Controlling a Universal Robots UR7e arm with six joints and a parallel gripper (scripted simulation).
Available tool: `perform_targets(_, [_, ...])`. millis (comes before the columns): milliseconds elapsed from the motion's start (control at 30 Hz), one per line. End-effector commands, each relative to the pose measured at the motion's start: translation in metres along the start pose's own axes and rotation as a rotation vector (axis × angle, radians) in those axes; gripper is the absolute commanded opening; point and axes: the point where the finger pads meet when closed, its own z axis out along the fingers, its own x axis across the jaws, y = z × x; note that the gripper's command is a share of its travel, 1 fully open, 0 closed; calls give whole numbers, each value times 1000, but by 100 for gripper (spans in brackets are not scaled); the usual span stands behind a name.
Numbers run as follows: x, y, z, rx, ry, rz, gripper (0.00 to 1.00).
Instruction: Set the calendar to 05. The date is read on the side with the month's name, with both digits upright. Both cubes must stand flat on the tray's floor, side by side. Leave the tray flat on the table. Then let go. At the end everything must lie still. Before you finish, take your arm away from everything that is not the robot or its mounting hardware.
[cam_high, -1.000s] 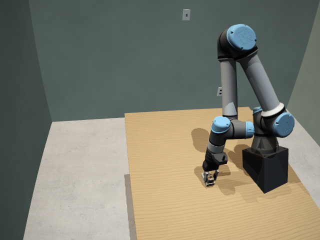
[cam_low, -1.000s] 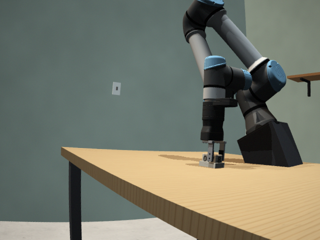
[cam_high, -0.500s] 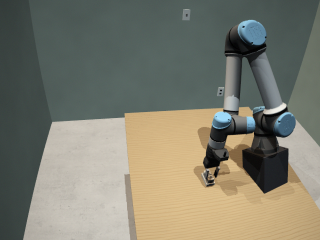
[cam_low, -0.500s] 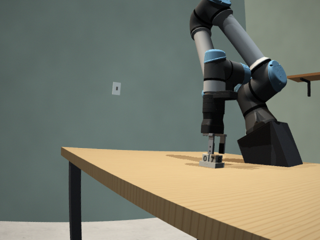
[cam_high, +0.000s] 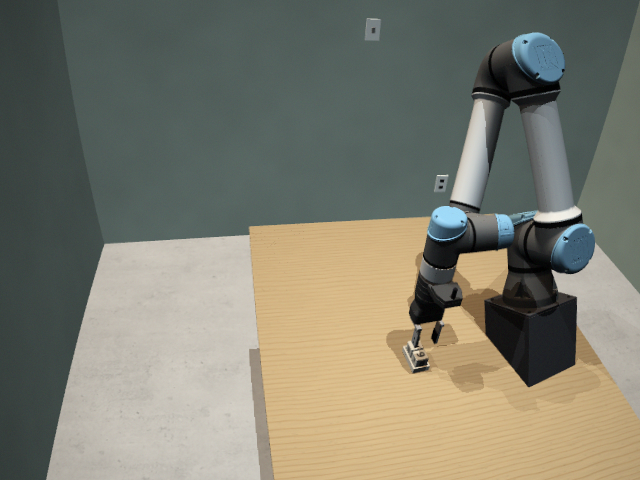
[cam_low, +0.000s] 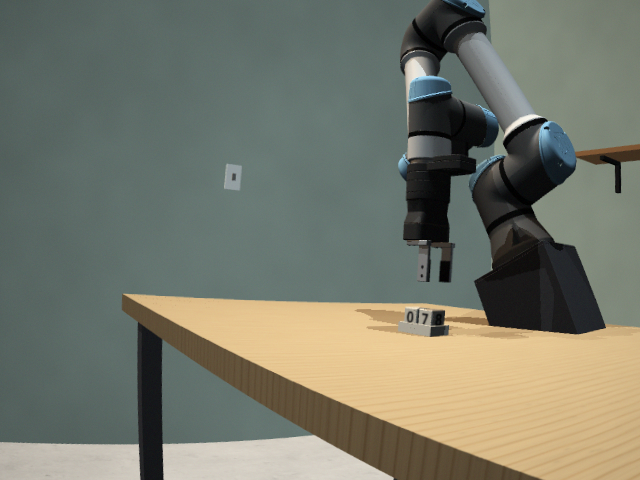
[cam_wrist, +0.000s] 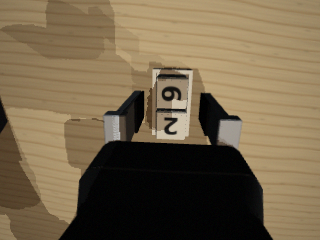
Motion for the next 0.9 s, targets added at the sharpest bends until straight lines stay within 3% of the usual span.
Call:
perform_targets(0, [0,0,-11,0,1,0,90])
perform_targets(433, [0,0,-24,0,1,0,90])
perform_targets(467, [0,0,-24,0,1,0,100])
perform_targets(867, [0,0,-24,0,1,0,100])
